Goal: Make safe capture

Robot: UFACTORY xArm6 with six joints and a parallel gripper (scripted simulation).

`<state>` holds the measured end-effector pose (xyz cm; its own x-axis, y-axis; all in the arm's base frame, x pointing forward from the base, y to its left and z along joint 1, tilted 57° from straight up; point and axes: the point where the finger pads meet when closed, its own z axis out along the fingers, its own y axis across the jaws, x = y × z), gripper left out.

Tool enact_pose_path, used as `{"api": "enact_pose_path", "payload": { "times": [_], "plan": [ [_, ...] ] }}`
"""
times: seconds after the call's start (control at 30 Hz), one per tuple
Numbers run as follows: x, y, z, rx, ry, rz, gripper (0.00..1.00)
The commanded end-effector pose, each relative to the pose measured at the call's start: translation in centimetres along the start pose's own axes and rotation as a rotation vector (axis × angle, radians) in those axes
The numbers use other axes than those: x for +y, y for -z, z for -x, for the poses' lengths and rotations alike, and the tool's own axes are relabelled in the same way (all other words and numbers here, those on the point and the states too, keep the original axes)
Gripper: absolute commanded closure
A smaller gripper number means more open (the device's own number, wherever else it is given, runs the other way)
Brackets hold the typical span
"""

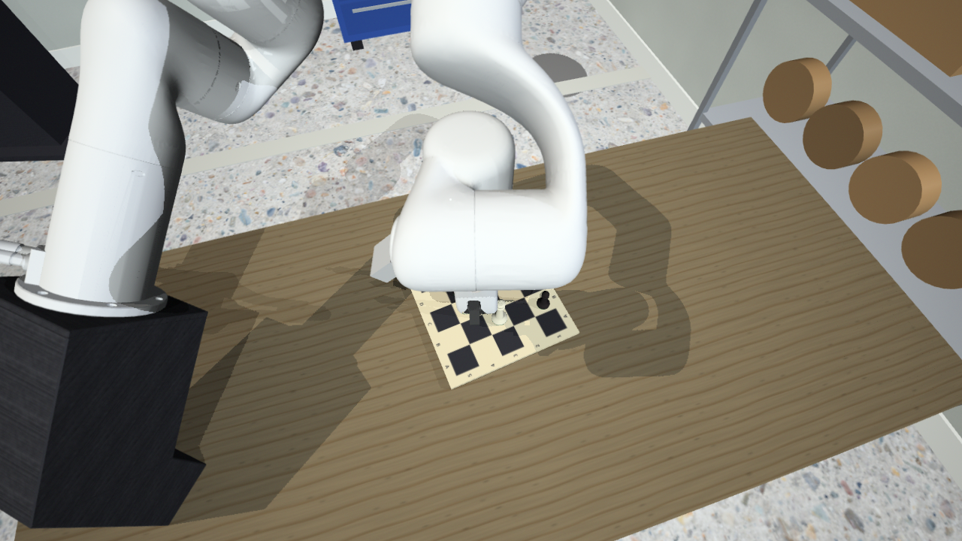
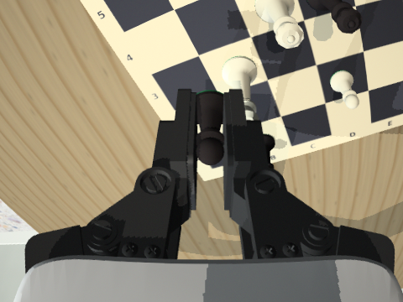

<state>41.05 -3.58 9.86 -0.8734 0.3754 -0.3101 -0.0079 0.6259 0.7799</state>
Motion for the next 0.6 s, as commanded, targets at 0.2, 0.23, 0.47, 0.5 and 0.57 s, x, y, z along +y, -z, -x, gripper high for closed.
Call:
{"api": "enact_pose_path", "payload": {
  "times": [0.2,0.23,0.47,0.5,0.57],
  "plan": [
    [0.0,1.1,0.0,0.0,0.0,0.001,1.0],
    [0.0,1.1,0.0,0.0,0.0,0.001,1.0],
    [5.5,0.9,1.1,0.007,0.08,-0.013,1.0],
    [8.2,0.7,1.3,0.008,0.118,-0.015,1.0],
    [8.2,0.7,1.3,0.008,0.118,-0.015,1.0]
  ]
}}
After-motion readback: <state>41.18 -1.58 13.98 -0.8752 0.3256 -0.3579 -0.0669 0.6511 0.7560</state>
